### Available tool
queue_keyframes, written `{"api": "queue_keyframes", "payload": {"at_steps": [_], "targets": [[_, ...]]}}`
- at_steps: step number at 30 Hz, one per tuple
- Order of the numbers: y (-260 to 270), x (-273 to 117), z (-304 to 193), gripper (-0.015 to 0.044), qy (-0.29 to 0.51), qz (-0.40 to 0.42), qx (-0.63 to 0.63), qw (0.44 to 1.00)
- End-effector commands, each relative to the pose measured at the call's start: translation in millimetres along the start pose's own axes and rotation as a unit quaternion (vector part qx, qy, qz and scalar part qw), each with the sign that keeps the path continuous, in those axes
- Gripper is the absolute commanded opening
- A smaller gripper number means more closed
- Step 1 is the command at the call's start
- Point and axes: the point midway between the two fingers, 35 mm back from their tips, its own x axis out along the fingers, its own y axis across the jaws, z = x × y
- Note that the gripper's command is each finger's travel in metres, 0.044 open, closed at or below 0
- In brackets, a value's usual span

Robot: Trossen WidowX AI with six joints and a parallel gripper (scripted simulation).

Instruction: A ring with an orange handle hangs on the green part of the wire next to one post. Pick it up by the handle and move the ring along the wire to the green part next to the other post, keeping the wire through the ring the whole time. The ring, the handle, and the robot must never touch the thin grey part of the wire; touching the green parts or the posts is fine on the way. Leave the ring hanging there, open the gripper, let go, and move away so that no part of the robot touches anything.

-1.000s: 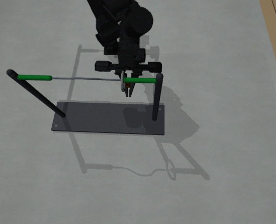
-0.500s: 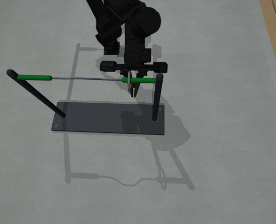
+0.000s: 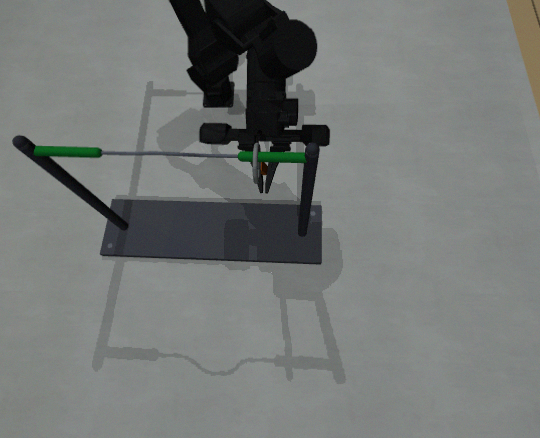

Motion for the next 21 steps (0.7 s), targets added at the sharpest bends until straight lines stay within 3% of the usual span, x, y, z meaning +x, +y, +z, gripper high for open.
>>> {"api": "queue_keyframes", "payload": {"at_steps": [1, 17, 21], "targets": [[-1.0, 0.8, -2.2, -0.015, 0.0, -0.002, 0.001, 1.0], [-1.0, 0.8, -2.2, -0.015, 0.0, -0.002, 0.001, 1.0], [-0.2, 0.5, -1.1, -0.0045, 0.0, 0.0, 0.0, 1.0]]}}
